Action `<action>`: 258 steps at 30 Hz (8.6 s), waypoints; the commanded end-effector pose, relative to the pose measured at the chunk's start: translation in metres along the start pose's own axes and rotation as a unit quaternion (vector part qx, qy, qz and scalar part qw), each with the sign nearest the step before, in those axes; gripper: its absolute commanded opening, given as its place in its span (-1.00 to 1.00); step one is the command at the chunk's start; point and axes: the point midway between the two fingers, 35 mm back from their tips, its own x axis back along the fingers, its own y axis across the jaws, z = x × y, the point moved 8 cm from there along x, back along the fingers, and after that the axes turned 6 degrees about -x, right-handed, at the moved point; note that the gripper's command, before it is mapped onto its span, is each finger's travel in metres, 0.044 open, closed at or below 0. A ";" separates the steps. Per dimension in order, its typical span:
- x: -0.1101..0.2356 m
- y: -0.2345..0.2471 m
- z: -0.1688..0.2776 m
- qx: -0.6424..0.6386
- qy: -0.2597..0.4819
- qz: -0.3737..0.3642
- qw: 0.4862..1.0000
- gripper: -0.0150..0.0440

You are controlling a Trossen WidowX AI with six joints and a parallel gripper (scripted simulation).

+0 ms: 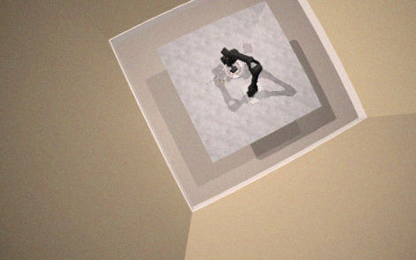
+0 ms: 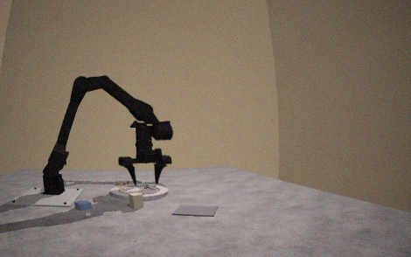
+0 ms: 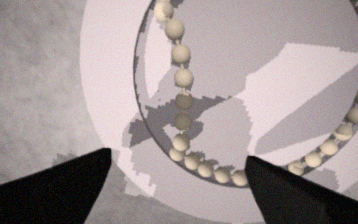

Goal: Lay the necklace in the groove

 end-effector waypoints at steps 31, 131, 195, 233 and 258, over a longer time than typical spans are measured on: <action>0.029 0.001 -0.010 -0.033 0.000 0.001 0.999 -0.08; -0.005 0.010 -0.009 -0.033 0.000 0.001 0.999 -0.49; 0.014 0.012 -0.019 -0.093 0.000 -0.001 0.996 -0.08; -0.002 0.011 -0.019 -0.093 -0.001 -0.001 0.996 -0.49; 0.004 0.011 -0.019 -0.095 -0.001 0.001 0.995 -0.49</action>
